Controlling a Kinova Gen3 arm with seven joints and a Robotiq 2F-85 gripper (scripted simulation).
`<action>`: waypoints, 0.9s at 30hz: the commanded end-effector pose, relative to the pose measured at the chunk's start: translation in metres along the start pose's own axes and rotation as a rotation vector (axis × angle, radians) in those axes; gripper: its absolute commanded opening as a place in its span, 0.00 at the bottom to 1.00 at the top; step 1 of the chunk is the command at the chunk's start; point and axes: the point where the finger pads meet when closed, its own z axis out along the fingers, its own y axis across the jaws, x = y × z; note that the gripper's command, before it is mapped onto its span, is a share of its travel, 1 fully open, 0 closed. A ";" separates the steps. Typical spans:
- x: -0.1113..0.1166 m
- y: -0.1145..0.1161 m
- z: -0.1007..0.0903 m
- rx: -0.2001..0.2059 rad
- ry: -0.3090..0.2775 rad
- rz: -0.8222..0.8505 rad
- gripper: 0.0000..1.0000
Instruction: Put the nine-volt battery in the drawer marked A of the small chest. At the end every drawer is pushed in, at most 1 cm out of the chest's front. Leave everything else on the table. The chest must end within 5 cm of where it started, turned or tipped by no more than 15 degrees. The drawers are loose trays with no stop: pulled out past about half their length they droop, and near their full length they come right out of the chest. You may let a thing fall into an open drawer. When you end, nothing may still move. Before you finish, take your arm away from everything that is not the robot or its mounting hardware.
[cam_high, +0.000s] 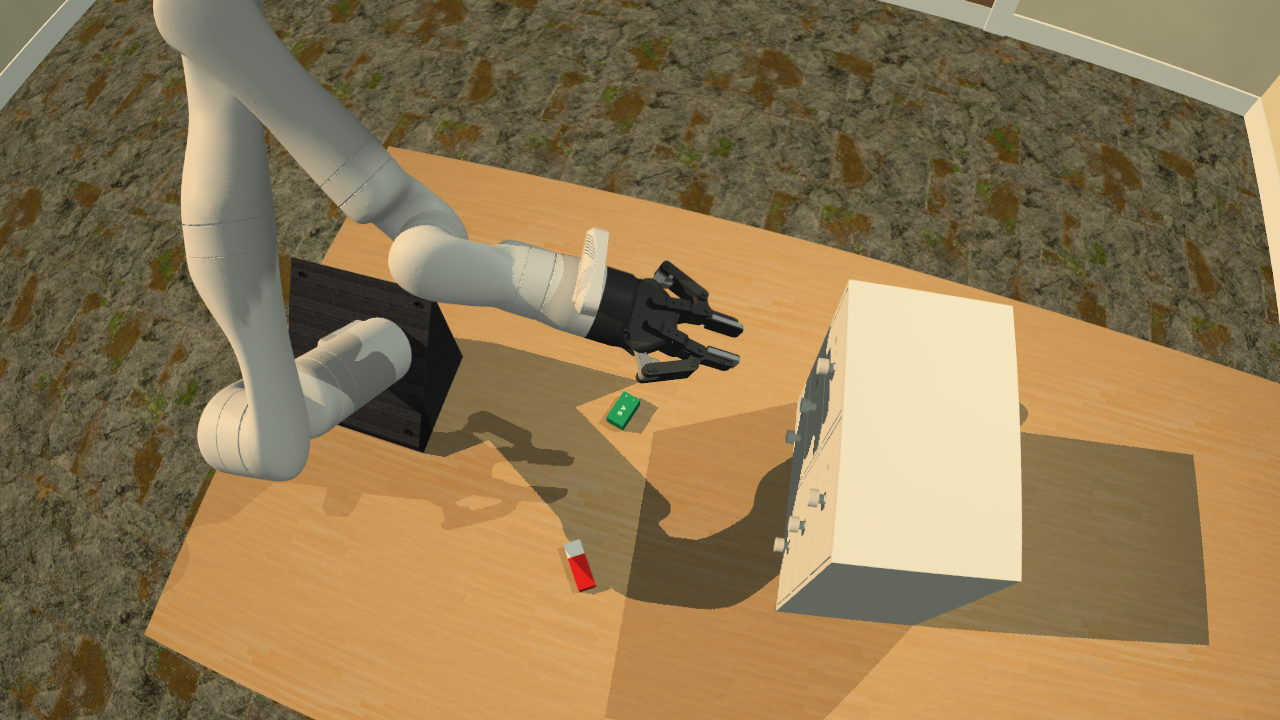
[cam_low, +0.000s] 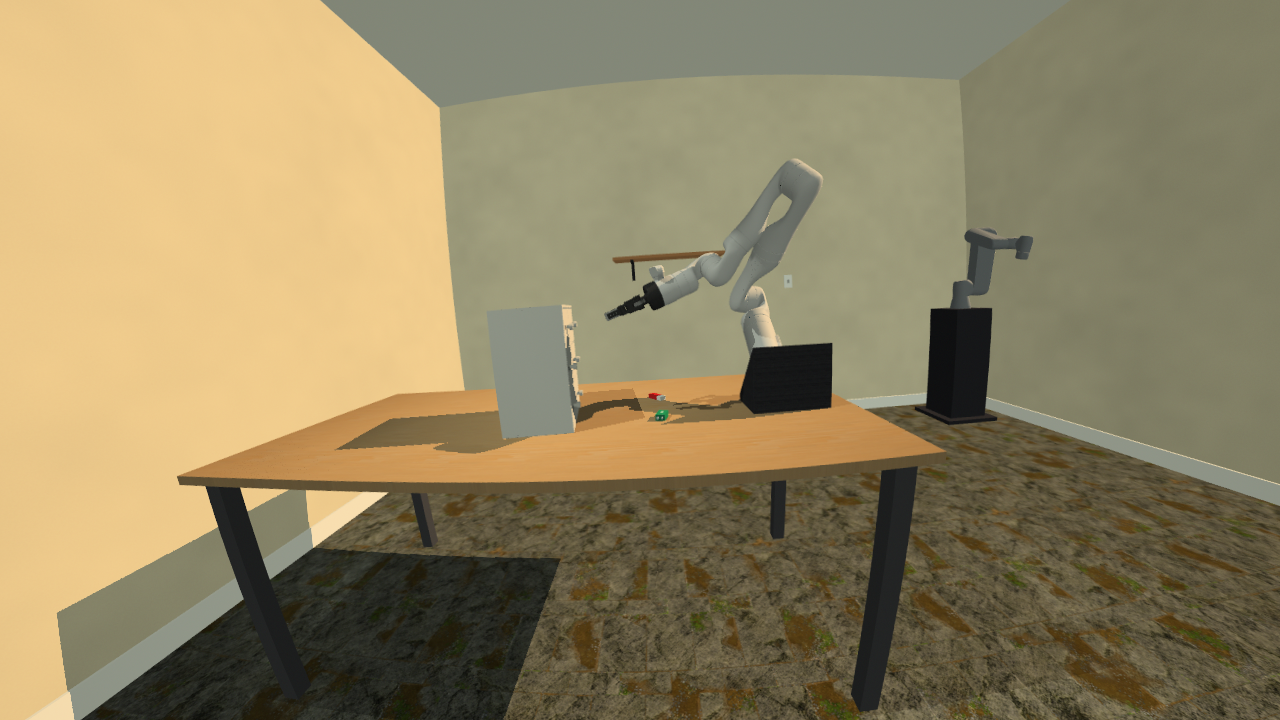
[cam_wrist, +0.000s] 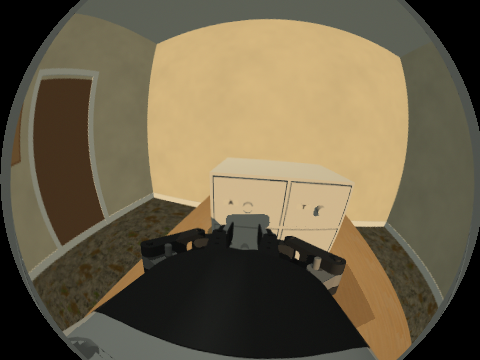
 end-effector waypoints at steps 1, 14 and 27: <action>0.001 0.000 0.000 0.001 0.001 0.001 0.33; 0.002 0.000 0.022 0.001 0.001 0.001 0.33; 0.003 0.000 0.058 0.001 0.001 0.001 0.33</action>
